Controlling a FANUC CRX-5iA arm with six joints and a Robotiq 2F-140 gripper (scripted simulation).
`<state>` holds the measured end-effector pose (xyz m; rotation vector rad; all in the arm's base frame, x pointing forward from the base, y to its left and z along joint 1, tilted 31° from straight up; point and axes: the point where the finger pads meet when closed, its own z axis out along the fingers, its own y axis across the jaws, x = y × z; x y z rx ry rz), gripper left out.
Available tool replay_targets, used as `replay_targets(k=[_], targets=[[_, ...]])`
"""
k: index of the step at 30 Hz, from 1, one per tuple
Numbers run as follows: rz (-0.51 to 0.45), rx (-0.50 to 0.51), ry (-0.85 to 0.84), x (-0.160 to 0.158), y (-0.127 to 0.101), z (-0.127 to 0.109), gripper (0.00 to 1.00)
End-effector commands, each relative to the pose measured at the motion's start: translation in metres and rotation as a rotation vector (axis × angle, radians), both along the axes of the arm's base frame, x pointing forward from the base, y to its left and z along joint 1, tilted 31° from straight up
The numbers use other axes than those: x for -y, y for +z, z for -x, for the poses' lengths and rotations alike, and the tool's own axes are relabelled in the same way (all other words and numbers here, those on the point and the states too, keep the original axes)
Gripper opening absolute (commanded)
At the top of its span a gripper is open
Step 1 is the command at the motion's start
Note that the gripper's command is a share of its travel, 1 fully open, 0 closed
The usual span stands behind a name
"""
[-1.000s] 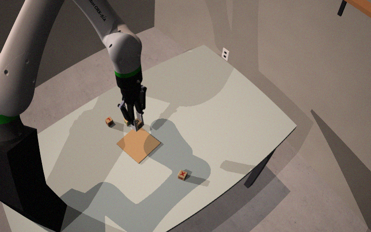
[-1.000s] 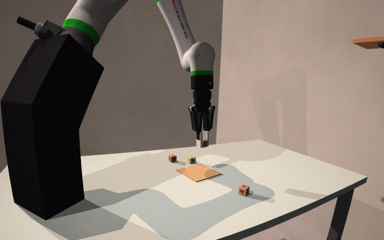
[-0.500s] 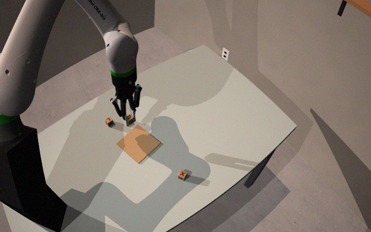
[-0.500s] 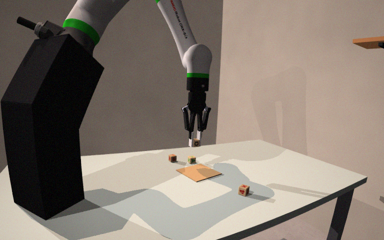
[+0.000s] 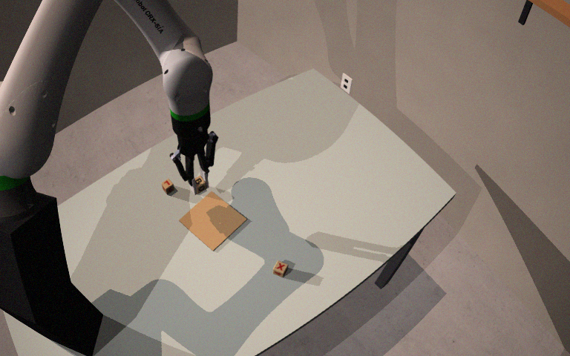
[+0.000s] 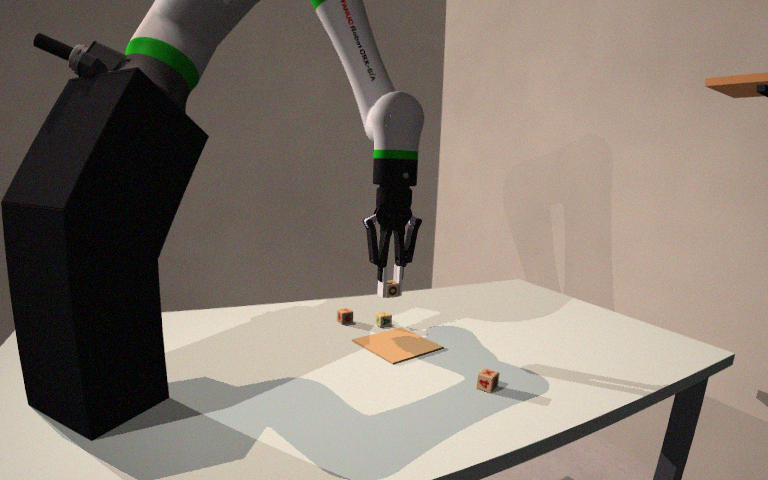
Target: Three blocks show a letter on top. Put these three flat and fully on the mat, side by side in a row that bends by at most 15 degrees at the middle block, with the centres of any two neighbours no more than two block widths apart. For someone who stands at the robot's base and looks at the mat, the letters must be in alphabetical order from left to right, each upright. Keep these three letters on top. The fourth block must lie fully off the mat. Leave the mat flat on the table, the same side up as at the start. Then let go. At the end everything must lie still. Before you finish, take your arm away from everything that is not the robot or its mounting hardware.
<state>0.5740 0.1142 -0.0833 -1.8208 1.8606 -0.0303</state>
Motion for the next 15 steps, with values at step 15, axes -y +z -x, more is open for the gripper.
replay_targets(k=[15], targets=[[0.000,0.000,0.000,-0.023,-0.059,-0.026,0.16]])
